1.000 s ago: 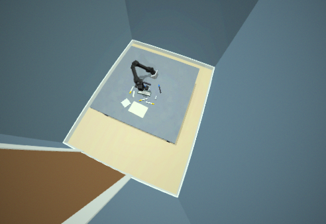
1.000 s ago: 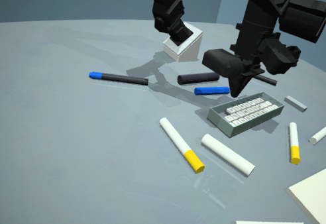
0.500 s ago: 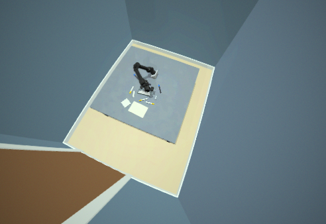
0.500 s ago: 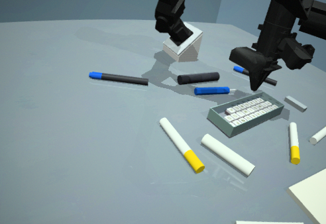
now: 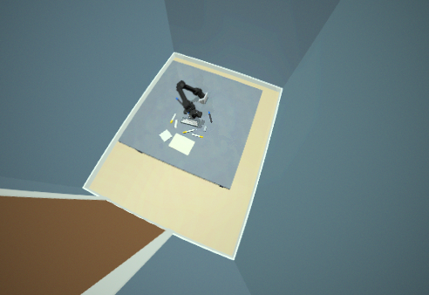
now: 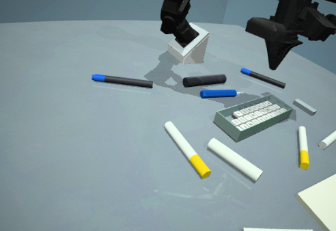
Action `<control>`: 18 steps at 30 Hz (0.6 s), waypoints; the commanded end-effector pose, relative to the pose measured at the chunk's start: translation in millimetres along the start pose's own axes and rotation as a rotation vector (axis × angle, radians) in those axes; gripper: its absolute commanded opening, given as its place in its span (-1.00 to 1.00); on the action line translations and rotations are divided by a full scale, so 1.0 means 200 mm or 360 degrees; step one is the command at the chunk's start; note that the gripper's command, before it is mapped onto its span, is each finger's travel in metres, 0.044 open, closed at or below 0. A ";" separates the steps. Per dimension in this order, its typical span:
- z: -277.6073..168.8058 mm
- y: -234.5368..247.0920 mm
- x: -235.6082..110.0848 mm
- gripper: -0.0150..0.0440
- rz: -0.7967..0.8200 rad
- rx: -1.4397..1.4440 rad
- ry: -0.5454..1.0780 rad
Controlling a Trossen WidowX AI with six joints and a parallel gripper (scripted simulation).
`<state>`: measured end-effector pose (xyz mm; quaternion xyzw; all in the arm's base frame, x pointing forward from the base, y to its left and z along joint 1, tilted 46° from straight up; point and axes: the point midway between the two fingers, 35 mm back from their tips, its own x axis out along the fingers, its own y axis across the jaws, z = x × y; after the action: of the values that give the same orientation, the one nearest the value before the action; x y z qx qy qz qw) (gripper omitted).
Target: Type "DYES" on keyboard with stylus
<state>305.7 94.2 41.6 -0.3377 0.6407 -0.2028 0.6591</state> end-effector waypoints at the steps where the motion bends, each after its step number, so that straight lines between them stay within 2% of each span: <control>1: 0.00 -0.01 0.00 -0.49 -0.0002 0.0004 0.0018; 5: 0.00 0.00 0.00 -0.49 -0.0001 -0.0001 0.0002; 9: 0.00 0.00 0.00 -0.14 -0.0001 0.0000 0.0003; 13: 0.00 0.00 0.00 -0.49 -0.0001 0.0000 0.0004; 18: 0.00 0.00 0.00 -0.49 -0.0001 0.0000 0.0004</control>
<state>305.2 94.6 41.7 -0.3377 0.6413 -0.2033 0.6583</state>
